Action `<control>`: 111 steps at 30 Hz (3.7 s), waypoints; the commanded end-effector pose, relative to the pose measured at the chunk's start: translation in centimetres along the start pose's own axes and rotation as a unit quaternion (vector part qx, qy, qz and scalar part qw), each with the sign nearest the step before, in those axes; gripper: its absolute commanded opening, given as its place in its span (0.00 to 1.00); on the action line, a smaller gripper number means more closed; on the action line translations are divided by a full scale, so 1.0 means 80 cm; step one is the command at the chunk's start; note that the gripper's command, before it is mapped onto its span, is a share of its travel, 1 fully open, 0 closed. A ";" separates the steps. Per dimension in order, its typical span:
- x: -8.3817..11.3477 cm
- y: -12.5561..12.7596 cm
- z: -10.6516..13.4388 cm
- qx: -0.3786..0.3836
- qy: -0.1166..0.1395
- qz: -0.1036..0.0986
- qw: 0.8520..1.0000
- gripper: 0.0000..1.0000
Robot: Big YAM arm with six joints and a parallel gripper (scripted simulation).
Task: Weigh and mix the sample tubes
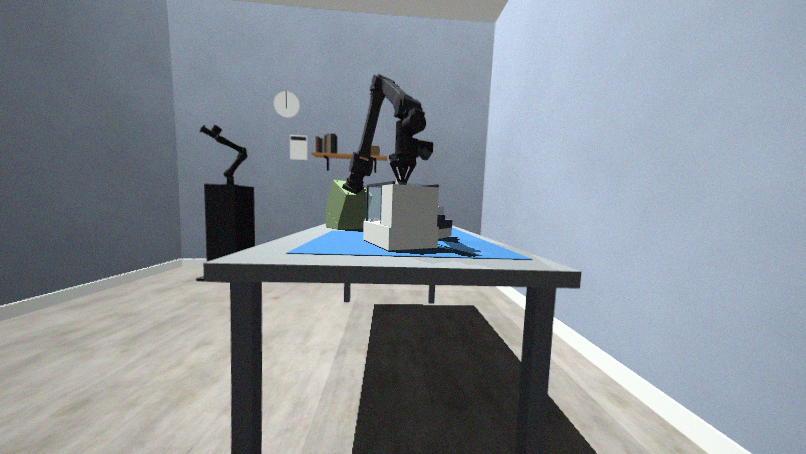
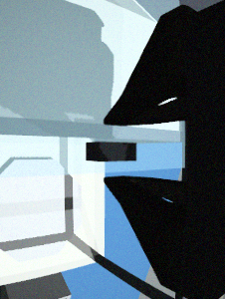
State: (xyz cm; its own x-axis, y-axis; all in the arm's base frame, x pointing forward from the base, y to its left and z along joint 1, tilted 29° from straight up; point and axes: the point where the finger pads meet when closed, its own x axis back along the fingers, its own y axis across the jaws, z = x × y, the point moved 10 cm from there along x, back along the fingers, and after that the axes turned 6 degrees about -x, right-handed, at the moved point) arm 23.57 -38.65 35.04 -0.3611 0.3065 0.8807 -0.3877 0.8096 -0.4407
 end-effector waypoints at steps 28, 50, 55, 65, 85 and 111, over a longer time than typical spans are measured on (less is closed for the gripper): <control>0.014 -0.012 -0.004 0.001 -0.001 0.019 1.000 0.30; 0.073 -0.019 -0.002 0.005 0.000 0.038 0.999 0.30; 0.080 -0.018 -0.002 0.005 0.000 0.038 0.999 0.30; 0.101 -0.017 -0.002 0.005 0.000 0.038 0.999 0.30; 0.091 -0.010 -0.004 0.002 -0.001 0.020 1.000 0.30; 0.091 -0.010 -0.004 0.002 -0.001 0.020 1.000 0.30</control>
State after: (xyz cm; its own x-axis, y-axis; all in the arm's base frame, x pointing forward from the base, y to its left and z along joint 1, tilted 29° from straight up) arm 21.64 -36.80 40.25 -0.3645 0.3136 0.8768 -0.3805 0.8093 -0.4476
